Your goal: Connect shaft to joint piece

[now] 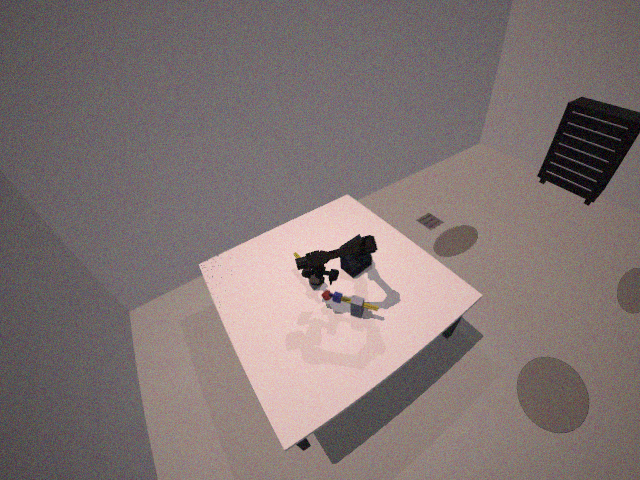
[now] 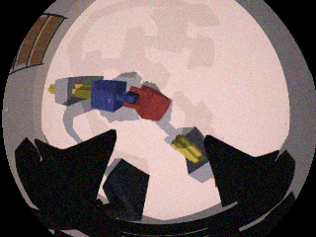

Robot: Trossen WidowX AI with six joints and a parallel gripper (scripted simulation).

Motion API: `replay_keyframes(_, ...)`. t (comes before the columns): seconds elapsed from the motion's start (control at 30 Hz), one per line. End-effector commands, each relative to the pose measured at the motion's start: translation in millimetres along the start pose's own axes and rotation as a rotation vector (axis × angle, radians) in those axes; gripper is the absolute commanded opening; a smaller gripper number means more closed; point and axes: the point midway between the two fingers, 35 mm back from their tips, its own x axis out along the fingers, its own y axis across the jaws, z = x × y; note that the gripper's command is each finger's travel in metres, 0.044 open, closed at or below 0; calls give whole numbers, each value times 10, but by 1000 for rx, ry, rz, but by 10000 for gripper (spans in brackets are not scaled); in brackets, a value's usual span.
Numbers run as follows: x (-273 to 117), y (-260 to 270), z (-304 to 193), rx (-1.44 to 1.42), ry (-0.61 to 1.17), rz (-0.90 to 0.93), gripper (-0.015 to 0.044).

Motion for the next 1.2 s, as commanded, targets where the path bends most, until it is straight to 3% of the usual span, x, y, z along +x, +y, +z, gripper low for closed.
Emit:
replay_keyframes(0.0, 15, -5, 2, -92, -9, 17, 440)
replay_keyframes(1.17, 103, -60, -10, -1014, -132, 86, 440)
